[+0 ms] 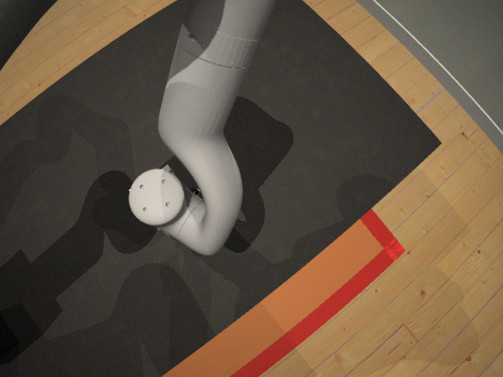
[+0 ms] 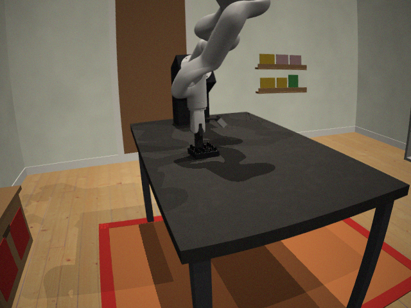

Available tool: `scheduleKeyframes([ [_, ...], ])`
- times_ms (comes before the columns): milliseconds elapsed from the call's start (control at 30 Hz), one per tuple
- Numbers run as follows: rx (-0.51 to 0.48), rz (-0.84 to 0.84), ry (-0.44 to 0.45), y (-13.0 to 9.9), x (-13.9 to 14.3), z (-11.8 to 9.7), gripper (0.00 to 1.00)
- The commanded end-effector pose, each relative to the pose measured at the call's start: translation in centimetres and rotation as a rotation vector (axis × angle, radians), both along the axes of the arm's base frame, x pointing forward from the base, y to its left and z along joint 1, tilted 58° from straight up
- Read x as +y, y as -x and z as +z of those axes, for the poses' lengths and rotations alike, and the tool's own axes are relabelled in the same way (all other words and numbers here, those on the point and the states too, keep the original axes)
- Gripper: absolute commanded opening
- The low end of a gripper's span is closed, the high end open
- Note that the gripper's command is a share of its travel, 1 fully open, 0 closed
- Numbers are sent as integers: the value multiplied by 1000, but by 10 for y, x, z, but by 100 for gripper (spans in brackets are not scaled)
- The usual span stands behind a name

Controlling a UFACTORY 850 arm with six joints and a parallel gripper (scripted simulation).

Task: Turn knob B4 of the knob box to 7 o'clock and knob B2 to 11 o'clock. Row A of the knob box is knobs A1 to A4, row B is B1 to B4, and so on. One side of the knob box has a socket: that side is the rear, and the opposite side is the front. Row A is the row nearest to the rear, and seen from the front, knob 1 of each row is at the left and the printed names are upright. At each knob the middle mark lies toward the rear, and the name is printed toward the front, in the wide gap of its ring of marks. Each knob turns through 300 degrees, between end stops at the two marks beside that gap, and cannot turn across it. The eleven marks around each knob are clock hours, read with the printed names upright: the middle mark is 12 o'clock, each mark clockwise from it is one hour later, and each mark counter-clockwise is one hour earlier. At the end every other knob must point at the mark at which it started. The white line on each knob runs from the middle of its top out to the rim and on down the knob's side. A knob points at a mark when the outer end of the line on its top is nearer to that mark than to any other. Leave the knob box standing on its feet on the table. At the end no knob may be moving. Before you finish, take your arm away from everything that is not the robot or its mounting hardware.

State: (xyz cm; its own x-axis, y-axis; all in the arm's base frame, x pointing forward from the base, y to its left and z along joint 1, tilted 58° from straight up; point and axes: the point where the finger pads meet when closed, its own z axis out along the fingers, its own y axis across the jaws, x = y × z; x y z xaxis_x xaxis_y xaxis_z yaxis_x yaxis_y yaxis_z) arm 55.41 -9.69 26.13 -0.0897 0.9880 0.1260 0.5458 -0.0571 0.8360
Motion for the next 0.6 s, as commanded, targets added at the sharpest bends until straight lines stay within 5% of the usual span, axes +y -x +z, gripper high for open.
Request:
scheduleKeyframes([
  [0, -9, 25, 44, 0, 0, 0, 8],
  [567, -18, 57, 94, 0, 0, 0, 8],
])
